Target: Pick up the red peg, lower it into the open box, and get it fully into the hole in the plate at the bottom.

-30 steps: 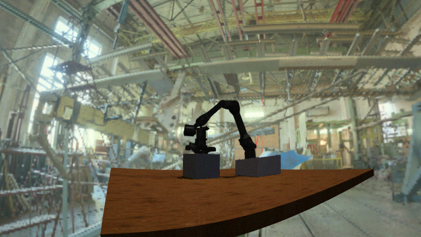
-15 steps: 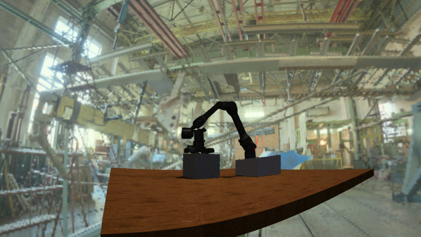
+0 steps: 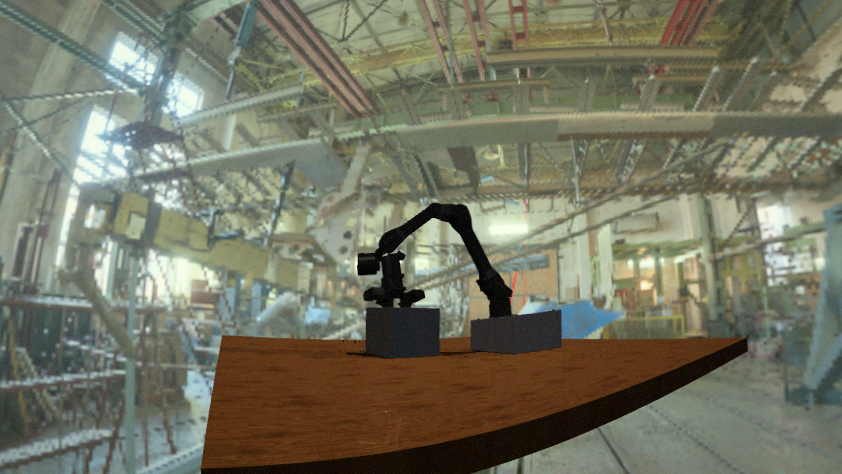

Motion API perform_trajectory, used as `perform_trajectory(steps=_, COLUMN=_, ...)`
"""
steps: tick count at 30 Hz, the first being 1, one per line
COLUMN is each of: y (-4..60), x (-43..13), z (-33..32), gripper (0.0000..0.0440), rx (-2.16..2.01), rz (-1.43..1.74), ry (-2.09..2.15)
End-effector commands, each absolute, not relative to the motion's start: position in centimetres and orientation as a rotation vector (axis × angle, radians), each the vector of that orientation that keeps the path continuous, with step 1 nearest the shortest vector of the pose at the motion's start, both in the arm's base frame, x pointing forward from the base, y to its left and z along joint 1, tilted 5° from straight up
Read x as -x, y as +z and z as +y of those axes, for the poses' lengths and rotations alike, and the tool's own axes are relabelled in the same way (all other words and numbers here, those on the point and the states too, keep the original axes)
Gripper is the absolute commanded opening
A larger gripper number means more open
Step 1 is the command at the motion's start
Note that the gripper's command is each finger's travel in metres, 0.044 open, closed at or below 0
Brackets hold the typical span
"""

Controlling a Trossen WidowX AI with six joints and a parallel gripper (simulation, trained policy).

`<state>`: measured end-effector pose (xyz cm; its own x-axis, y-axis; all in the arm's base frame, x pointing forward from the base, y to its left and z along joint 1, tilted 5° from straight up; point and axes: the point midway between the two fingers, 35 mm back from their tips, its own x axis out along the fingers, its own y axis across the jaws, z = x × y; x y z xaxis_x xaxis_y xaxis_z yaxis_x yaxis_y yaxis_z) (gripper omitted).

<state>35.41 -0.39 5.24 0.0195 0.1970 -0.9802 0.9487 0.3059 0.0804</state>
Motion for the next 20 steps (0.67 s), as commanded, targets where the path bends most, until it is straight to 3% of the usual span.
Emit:
perform_trajectory(steps=1, y=5.3, x=-35.4, z=-0.4, gripper=0.0199, rx=-1.151, rz=1.470, ry=-0.829)
perform_trajectory(steps=14, y=7.2, x=-36.0, z=-0.9, gripper=0.0234, rx=-1.245, rz=1.494, ry=-0.796)
perform_trajectory(steps=20, y=7.8, x=-36.4, z=-1.4, gripper=0.0156, rx=-1.269, rz=1.488, ry=-0.776)
